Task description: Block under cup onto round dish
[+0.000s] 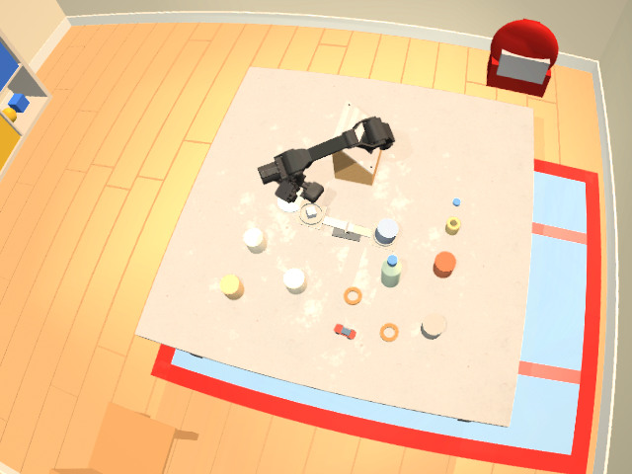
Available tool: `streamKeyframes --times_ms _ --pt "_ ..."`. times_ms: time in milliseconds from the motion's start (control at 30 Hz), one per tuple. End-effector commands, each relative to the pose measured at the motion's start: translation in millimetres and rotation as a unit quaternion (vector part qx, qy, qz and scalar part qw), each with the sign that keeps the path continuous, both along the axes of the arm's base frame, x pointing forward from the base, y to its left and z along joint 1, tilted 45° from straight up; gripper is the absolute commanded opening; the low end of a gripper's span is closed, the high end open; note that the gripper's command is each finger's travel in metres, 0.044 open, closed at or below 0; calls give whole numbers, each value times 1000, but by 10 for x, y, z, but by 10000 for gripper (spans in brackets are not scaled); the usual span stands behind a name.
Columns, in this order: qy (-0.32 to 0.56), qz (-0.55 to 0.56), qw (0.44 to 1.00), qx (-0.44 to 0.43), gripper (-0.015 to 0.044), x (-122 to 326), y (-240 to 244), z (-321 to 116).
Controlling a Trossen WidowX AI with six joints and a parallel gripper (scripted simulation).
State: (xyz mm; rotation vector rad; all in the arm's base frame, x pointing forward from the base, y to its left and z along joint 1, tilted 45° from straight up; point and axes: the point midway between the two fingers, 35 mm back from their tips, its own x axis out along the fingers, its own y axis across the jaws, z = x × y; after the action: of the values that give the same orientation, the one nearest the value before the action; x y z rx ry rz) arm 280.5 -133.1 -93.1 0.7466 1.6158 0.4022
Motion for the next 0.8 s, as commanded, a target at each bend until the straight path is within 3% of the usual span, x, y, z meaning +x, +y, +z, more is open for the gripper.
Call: streamKeyframes --times_ms 0,533,767 --pt "35 -45 998 1 260 82 51 85" --pt "215 -241 946 7 260 315 327 399" --pt "223 -248 943 8 260 323 347 403"
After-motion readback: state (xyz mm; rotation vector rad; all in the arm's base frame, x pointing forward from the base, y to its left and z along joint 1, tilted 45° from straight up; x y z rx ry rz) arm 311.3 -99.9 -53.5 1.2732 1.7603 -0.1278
